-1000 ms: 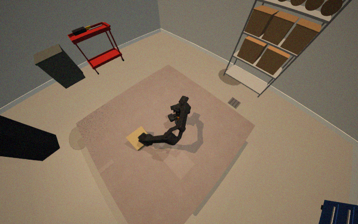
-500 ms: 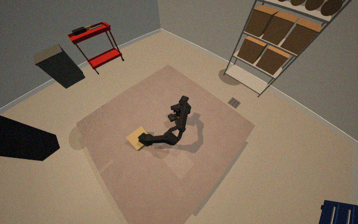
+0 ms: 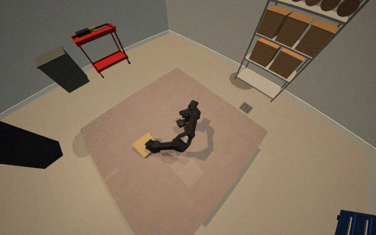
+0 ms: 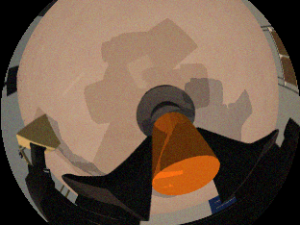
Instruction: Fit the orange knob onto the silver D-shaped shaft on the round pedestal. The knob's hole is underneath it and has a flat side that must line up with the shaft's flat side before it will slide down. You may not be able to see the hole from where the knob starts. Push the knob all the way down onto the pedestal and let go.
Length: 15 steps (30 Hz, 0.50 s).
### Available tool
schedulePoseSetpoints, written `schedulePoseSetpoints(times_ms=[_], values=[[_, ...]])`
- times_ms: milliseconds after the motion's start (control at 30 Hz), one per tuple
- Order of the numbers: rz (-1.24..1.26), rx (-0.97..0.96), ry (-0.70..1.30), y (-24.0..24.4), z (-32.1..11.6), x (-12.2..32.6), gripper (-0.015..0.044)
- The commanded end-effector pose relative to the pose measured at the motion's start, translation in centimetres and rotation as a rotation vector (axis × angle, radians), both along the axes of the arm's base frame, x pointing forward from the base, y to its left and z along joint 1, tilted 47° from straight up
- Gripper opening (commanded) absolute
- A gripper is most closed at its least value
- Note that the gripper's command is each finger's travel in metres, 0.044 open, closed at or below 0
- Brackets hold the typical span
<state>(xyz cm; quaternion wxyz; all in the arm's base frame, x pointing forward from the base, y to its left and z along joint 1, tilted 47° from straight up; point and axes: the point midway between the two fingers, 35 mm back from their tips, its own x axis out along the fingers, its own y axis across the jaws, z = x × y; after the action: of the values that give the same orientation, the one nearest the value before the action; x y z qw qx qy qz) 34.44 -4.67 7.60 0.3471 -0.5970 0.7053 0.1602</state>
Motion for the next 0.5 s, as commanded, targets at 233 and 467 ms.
schedulePoseSetpoints(times_ms=[233, 467], values=[[0.005, -0.002, -0.004, 0.12, 0.3, -0.07, 0.0], [0.005, -0.002, -0.004, 0.12, 0.36, 0.06, 0.0]])
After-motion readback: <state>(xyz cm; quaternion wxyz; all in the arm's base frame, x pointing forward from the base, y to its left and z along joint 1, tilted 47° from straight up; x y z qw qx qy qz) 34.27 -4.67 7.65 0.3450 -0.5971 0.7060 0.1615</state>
